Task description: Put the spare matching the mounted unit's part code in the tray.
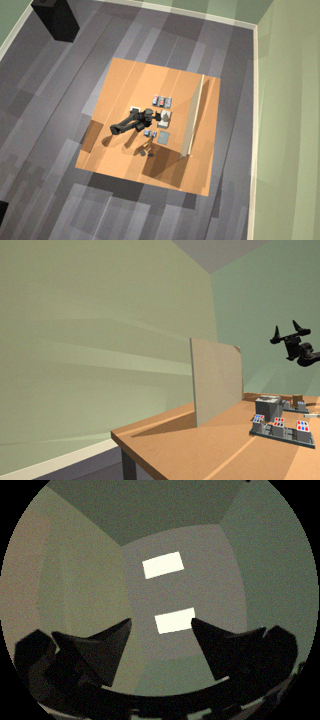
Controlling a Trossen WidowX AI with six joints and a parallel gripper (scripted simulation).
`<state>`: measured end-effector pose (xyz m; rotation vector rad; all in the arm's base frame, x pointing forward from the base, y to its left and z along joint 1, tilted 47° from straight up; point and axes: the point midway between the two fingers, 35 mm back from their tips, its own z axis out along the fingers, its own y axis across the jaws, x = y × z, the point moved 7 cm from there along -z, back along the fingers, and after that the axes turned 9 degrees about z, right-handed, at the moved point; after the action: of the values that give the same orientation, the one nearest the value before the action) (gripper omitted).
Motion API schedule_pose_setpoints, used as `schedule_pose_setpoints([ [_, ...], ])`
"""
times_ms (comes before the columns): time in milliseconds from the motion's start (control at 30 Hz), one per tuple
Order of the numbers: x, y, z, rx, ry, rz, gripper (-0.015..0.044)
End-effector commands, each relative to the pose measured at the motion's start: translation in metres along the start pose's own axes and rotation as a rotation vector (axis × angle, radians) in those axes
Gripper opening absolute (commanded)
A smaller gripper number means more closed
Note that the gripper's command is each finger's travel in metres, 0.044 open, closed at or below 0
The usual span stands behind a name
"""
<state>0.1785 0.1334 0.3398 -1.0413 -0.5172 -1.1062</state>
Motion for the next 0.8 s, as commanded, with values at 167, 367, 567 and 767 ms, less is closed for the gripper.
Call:
schedule_pose_setpoints([
  [167, 0.0, 0.0, 0.0, 0.0, 0.0, 0.0, 0.044],
  [367, 0.014, 0.057, 0.019, -0.24, 0.107, 0.503, 0.044],
  [567, 0.015, 0.125, 0.029, -0.546, 0.319, 1.048, 0.044],
  [767, 0.005, 0.171, 0.029, -0.785, 0.548, 1.391, 0.044],
])
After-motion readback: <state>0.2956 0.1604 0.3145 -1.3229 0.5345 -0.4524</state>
